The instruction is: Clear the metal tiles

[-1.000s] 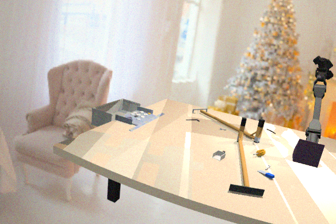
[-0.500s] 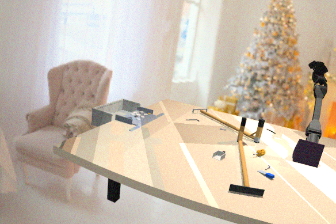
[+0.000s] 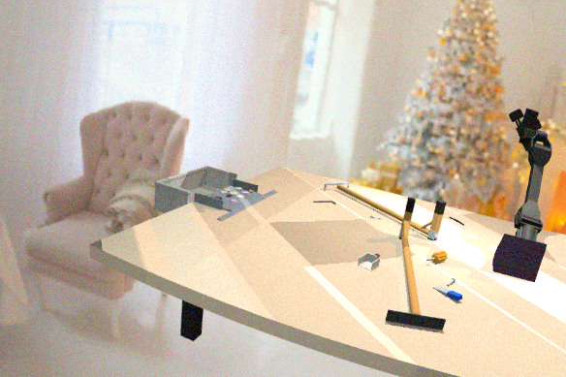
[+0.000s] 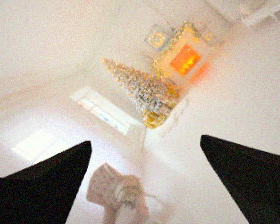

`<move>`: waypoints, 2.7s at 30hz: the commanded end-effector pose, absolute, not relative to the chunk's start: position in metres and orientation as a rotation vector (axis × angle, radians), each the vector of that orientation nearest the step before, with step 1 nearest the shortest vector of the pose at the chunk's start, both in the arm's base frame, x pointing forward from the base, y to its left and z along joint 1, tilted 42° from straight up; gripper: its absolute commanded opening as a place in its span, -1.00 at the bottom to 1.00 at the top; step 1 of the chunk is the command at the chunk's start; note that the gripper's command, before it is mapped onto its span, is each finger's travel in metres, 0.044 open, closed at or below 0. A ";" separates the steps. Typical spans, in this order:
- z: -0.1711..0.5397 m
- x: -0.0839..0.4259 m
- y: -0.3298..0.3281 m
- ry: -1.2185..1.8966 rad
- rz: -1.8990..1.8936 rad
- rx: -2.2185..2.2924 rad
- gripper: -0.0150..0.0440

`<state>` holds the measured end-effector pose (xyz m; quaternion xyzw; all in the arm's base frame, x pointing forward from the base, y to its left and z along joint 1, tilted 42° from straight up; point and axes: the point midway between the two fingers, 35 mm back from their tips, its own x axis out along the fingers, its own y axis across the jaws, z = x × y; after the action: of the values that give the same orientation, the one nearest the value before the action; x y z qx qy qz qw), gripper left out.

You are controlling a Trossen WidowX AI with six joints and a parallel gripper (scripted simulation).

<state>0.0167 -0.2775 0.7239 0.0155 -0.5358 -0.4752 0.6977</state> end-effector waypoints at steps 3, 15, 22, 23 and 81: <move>0.710 0.038 -0.297 -1.143 -1.055 0.103 1.00; 0.683 0.090 -0.319 -1.028 -1.009 0.230 1.00; 0.666 0.123 -0.327 -0.953 -0.979 0.295 1.00; 0.663 0.128 -0.327 -0.942 -0.974 0.303 1.00; 0.498 0.405 -0.212 -0.203 -0.602 0.536 1.00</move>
<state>0.3933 -0.2203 0.5105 0.2615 -0.1196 -0.2967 0.9106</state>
